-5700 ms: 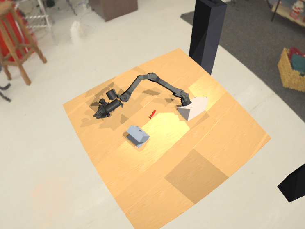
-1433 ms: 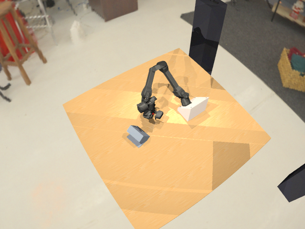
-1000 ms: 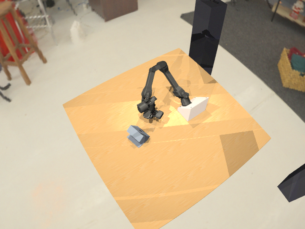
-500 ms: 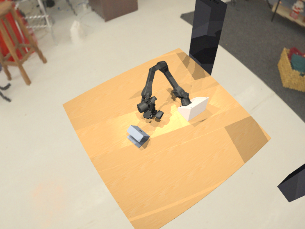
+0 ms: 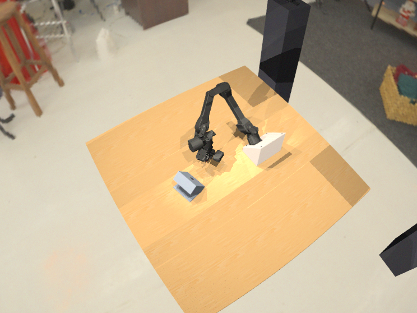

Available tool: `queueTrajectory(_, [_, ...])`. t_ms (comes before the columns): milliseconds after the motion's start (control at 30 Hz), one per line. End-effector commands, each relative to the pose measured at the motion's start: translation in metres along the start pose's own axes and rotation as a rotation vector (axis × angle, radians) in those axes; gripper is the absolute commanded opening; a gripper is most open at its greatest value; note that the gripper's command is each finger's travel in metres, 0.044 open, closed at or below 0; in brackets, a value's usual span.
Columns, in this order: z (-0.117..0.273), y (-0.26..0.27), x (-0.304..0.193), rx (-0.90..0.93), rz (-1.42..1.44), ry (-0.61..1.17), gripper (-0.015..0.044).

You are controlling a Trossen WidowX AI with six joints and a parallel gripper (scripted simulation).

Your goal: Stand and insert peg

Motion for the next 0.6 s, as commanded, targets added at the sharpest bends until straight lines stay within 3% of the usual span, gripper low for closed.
queueTrajectory(0, [0.003,0.0,-0.005,0.009,-0.001,-0.047,0.0049])
queueTrajectory(567, [0.012,-0.002,-0.02,0.024,0.0,-0.194,0.0049])
Point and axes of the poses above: the point midway between the two fingers, 35 mm back from their tips, its own z axis back along the fingers, its own y axis across the jaws, x = y × z, the point moved 6 cm from there along z, back along the fingers, and after that the axes turned 6 degrees about -z, right-handed, at the moved point
